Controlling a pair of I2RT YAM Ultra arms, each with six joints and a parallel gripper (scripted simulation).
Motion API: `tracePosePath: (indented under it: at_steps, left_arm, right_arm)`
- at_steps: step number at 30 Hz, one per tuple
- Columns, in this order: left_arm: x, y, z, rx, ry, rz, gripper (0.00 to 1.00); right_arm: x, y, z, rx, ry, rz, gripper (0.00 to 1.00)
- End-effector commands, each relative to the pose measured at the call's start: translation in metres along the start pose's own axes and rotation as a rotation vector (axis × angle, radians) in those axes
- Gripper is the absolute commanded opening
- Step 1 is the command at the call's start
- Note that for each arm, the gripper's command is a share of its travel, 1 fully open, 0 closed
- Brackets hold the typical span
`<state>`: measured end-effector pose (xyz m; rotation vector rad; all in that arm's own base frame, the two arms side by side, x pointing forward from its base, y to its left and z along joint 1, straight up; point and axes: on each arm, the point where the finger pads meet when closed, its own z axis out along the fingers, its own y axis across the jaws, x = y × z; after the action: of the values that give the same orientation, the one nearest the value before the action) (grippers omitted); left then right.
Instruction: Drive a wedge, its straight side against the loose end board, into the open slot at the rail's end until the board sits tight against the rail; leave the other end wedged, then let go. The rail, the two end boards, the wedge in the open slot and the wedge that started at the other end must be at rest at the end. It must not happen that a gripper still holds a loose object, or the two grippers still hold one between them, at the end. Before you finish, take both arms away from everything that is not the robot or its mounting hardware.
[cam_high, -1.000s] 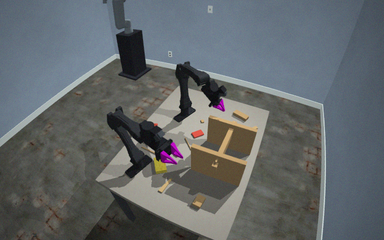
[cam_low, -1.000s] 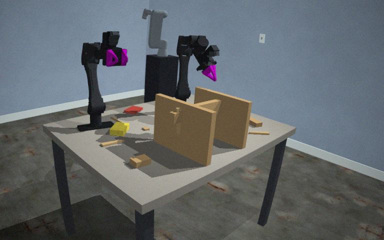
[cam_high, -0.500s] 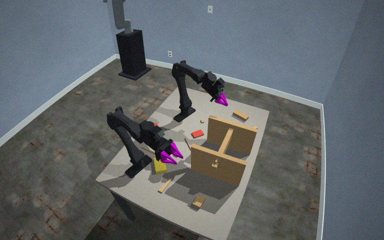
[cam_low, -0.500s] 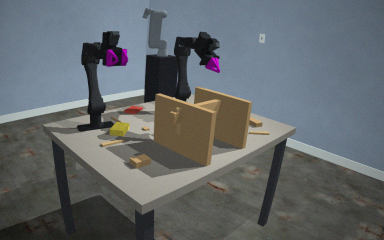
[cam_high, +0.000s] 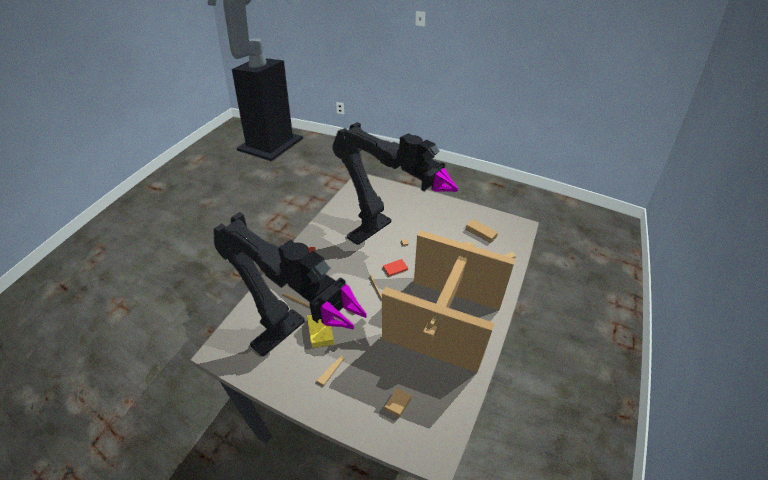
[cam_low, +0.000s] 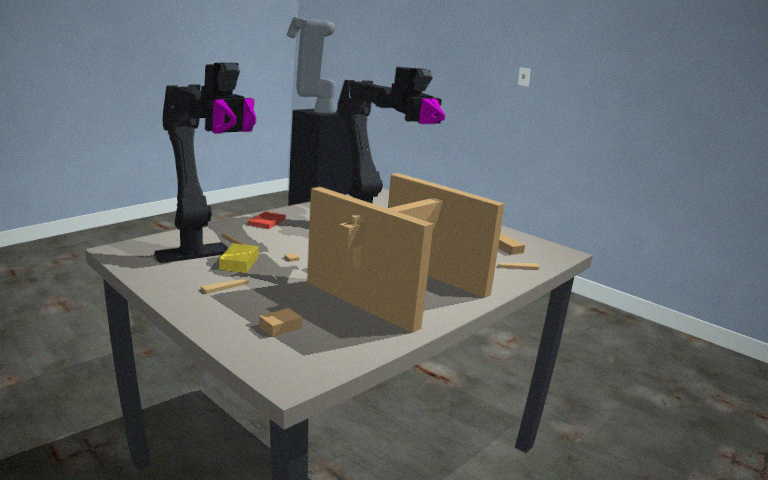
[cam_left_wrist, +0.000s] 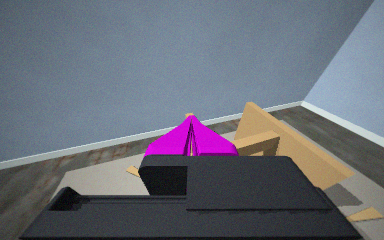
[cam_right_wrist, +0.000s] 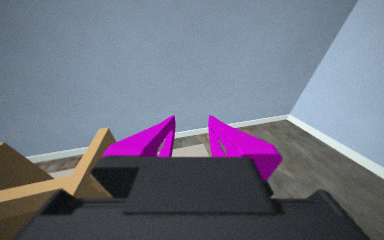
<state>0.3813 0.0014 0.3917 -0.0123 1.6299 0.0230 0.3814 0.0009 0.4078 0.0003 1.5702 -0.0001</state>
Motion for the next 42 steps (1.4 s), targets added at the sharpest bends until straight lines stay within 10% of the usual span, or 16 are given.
tracePosePath:
  at_steps: [1, 42]
  left_arm:
    - [-0.019, 0.0, -0.001, 0.038, -0.109, 0.027, 0.0]
    - [-0.026, -0.004, -0.008, 0.027, -0.089, 0.006, 0.0]
  right_arm:
    - [-0.002, 0.001, 0.002, -0.004, 0.001, -0.004, 0.41]
    - [-0.014, 0.004, -0.008, -0.013, -0.041, -0.005, 0.41]
